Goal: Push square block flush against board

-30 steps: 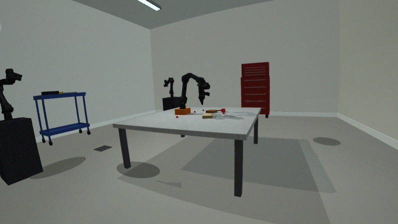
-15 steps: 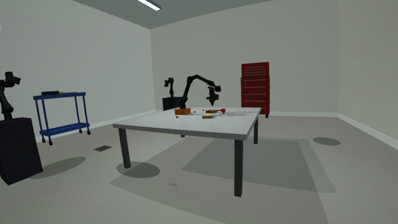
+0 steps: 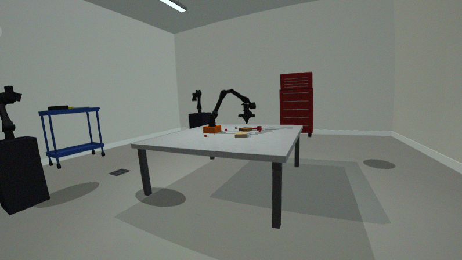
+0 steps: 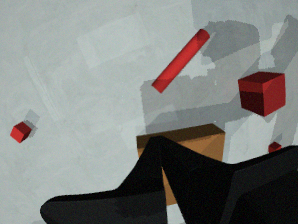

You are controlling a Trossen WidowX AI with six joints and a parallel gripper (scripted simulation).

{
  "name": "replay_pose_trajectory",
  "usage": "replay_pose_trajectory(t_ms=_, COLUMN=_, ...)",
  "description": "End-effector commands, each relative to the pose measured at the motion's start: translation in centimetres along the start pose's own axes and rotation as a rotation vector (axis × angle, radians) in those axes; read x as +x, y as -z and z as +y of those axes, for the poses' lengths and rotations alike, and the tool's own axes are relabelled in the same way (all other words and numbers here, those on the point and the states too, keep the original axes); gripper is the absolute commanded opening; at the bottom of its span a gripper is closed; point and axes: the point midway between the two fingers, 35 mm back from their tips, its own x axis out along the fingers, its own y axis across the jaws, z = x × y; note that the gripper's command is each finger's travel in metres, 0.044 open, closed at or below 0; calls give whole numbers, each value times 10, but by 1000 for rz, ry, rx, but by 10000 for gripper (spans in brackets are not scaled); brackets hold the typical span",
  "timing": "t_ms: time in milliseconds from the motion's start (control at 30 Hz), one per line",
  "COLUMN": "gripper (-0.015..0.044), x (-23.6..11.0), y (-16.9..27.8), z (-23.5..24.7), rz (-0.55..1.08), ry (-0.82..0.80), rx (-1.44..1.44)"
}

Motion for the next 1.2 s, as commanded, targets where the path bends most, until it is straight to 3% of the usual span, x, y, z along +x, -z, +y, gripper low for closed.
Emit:
replay_pose_trajectory(t_ms=0, gripper=0, x=15, y=-4, z=2, rz=2, ry=-1, rx=-1)
replay_pose_trajectory(t_ms=133, gripper=0, x=58, y=-3, z=3, rz=2, ry=-1, rx=-1)
replay_pose_trajectory(t_ms=1167, gripper=0, x=58, y=29, z=-1, rz=5, ry=0, rx=-1)
